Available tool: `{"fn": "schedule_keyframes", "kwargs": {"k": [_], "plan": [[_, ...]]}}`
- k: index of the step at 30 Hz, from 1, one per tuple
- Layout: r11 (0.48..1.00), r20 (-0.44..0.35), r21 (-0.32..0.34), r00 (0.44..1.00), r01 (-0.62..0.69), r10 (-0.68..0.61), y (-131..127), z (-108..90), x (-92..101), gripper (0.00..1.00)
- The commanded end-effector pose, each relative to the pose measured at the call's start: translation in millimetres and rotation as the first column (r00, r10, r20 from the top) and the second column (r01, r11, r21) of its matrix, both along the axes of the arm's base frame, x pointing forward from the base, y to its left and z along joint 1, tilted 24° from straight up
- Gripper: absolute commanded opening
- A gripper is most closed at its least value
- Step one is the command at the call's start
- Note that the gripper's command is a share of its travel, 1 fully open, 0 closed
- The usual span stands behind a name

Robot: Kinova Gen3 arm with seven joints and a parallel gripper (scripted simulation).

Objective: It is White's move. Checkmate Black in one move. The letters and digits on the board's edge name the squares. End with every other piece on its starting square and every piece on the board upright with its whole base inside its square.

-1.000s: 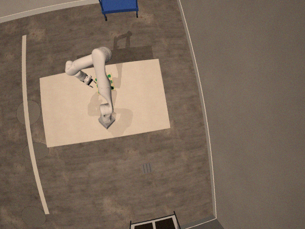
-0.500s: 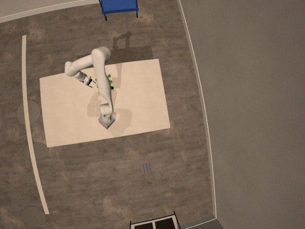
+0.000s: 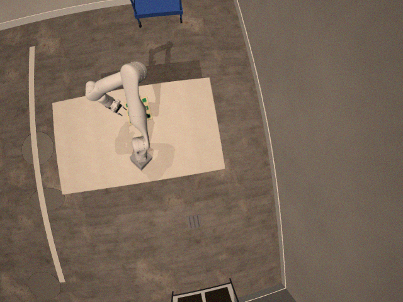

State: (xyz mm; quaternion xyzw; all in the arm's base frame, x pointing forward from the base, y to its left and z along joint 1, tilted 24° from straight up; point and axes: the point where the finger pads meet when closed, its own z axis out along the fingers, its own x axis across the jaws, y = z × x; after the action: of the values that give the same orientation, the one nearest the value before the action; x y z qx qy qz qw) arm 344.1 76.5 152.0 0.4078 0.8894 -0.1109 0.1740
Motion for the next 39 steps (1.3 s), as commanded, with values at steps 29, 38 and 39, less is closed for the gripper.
{"fn": "schedule_keyframes", "kwargs": {"k": [29, 38, 39], "plan": [[1.000, 0.001, 0.001, 1.000, -0.001, 0.001, -12, -33.2, 8.5, 0.79], [1.000, 0.001, 0.001, 1.000, -0.001, 0.001, -12, -33.2, 8.5, 0.79], [1.000, 0.001, 0.001, 1.000, -0.001, 0.001, -12, -33.2, 8.5, 0.79]]}}
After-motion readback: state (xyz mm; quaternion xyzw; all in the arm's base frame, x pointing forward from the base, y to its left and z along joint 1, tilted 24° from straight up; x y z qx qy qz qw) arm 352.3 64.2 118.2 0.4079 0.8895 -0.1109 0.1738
